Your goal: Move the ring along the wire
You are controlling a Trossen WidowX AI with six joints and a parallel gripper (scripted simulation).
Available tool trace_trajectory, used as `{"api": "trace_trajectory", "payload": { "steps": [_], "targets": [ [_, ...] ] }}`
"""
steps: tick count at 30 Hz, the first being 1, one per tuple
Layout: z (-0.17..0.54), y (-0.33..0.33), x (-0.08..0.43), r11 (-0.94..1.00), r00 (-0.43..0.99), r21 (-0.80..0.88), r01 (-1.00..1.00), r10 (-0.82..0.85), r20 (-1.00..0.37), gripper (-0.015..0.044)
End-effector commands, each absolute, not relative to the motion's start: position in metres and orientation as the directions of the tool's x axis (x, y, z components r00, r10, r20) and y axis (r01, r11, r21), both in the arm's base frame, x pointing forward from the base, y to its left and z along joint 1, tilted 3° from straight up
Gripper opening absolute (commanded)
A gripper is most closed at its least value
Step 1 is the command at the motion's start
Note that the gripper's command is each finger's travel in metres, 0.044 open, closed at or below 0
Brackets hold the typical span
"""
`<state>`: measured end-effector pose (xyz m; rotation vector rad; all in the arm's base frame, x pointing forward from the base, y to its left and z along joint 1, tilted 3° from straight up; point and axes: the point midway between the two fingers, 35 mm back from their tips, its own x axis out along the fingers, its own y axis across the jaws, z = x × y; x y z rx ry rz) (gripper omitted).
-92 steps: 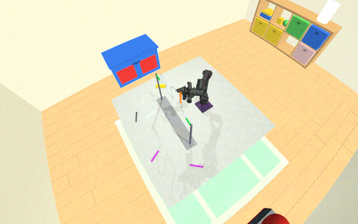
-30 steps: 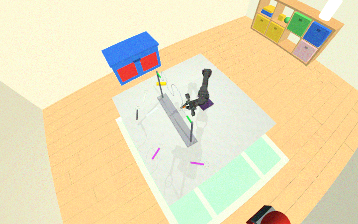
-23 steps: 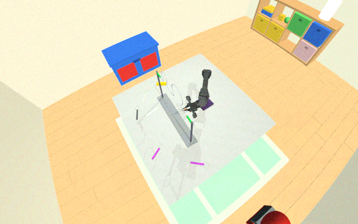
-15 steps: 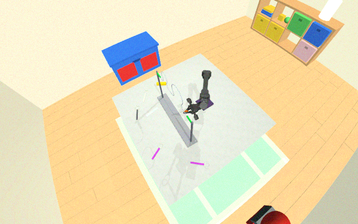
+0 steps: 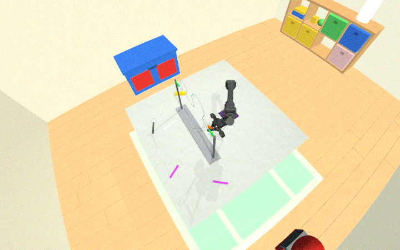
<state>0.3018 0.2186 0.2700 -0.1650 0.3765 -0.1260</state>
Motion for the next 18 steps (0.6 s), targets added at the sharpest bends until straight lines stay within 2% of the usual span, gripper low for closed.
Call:
{"api": "trace_trajectory", "payload": {
  "steps": [1, 18],
  "targets": [
    [0.267, 0.231, 0.302, 0.986, 0.921, -0.141, 0.085, -0.132, -0.367, -0.015],
    [0.267, 0.254, 0.301, 0.993, 0.921, -0.083, 0.082, -0.108, -0.375, -0.015]
  ]
}}
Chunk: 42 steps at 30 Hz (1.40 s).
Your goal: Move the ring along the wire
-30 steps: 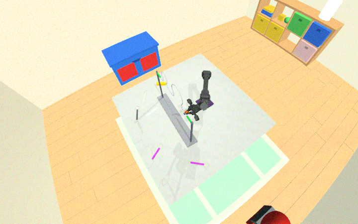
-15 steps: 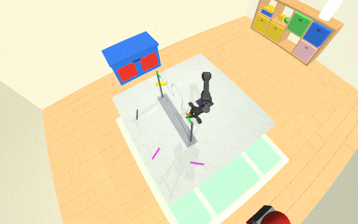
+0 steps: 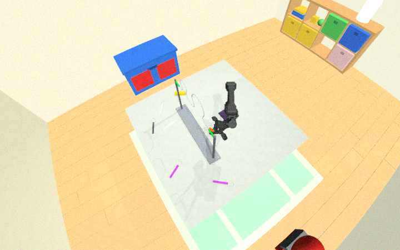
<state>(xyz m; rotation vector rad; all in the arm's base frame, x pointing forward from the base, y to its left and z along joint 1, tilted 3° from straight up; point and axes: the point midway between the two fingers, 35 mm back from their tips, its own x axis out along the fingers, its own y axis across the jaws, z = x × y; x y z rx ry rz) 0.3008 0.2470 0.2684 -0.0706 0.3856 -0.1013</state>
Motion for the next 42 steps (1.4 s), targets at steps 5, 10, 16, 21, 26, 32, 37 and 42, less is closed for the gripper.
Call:
{"api": "trace_trajectory", "payload": {
  "steps": [5, 10, 16, 21, 26, 32, 37, 42],
  "targets": [
    [0.266, 0.259, 0.3, 0.993, 0.921, -0.08, 0.082, -0.106, -0.376, -0.015],
    [0.266, 0.264, 0.3, 0.994, 0.921, -0.078, 0.082, -0.106, -0.375, -0.015],
    [0.266, 0.27, 0.3, 0.994, 0.921, -0.078, 0.082, -0.105, -0.375, -0.015],
    [0.266, 0.275, 0.3, 0.994, 0.921, -0.077, 0.082, -0.105, -0.375, -0.015],
    [0.266, 0.28, 0.3, 0.994, 0.921, -0.077, 0.082, -0.105, -0.375, -0.015],
    [0.265, 0.284, 0.3, 0.994, 0.921, -0.077, 0.082, -0.105, -0.374, -0.015],
    [0.26, 0.284, 0.3, 0.994, 0.921, -0.077, 0.082, -0.105, -0.374, -0.015],
    [0.252, 0.284, 0.3, 0.994, 0.921, -0.077, 0.082, -0.105, -0.374, -0.015]
  ]
}}
